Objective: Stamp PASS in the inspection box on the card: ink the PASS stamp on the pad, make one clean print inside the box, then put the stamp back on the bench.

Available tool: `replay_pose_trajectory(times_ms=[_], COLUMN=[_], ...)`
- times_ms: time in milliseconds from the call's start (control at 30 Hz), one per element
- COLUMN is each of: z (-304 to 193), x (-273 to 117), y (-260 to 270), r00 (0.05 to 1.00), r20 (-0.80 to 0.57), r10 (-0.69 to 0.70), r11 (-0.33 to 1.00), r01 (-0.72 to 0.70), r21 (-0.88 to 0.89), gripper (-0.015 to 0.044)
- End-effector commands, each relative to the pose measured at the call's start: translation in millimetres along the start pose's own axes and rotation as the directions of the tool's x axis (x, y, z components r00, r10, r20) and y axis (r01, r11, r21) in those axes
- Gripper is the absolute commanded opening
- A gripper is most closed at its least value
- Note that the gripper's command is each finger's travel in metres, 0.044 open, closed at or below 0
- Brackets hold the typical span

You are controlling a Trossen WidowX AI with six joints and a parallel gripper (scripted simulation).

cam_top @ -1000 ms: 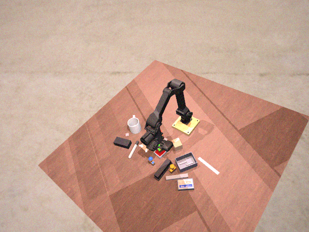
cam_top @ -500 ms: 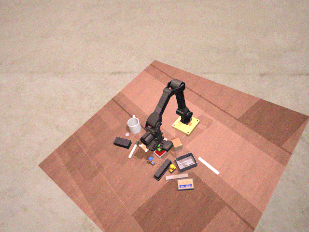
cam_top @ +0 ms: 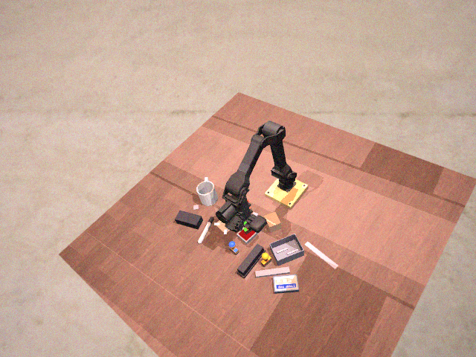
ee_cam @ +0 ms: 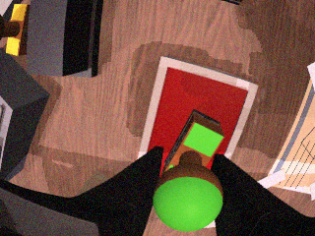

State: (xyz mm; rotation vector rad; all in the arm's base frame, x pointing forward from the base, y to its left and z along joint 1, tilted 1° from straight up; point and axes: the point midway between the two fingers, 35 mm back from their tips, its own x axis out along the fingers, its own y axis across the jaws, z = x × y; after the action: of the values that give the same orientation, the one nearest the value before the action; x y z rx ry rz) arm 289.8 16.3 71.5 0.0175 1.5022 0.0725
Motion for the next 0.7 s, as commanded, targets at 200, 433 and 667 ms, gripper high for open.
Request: replay_pose_trajectory(times_ms=[200,433,667], z=[1.0,2.2,2.8], x=[-6.2,-17.3,-28.5], y=[1.1,1.9,2.8], r00=[1.000,1.000,1.000], r20=[0.002,0.002,0.003], r10=[0.004,0.004,0.004], r11=[1.000,1.000,1.000], r01=[-0.004,-0.004,-0.004], r21=[0.000,0.000,0.000], gripper=[0.0000,0.0000,0.0000])
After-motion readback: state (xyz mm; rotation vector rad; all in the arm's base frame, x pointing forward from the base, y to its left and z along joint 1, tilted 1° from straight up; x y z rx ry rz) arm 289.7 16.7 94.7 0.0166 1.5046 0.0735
